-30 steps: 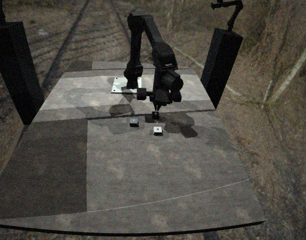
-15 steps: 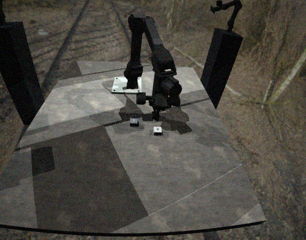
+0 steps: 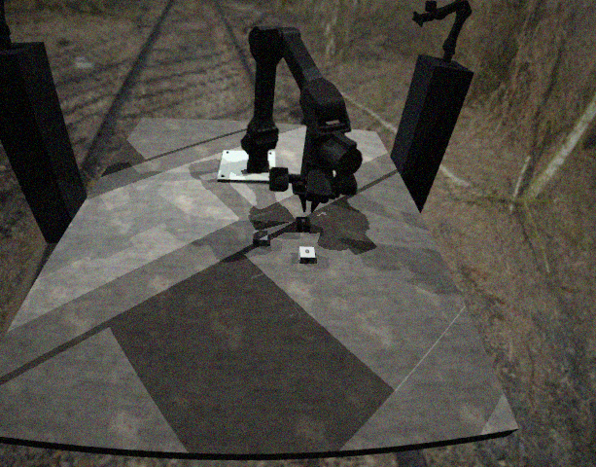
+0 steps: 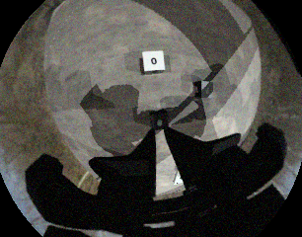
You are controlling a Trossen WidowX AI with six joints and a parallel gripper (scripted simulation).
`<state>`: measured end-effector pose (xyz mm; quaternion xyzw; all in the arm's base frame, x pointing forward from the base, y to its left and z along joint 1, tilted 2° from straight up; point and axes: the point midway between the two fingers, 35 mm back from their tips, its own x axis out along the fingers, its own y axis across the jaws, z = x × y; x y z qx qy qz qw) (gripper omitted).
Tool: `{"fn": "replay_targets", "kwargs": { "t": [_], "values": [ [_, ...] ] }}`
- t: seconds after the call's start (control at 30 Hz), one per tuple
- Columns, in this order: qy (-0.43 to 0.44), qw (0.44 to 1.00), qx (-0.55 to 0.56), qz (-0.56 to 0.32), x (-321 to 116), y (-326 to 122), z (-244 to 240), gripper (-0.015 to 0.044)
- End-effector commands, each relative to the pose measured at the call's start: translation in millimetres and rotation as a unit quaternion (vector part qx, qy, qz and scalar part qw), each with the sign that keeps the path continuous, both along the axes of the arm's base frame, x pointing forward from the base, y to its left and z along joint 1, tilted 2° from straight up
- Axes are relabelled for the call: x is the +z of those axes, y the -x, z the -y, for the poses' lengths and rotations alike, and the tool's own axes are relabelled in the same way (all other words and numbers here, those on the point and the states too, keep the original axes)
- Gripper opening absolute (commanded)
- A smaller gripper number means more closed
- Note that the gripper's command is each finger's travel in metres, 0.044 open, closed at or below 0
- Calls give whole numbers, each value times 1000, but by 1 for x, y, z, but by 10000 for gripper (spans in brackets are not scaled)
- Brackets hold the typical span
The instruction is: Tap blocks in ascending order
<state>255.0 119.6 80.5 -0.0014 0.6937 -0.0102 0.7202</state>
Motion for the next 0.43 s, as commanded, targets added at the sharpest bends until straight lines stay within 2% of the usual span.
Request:
{"fn": "replay_targets", "kwargs": {
  "t": [0.0, 0.17, 0.3, 0.4],
  "values": [
    [-8, 1000, 13, 4, 27, 1, -34, 151],
    [-4, 1000, 2, 1, 68, 12, -77, 283],
    [-2, 1000, -1, 1, 73, 14, -82, 387],
    [-2, 1000, -1, 1, 73, 14, -82, 400]
  ]
}}
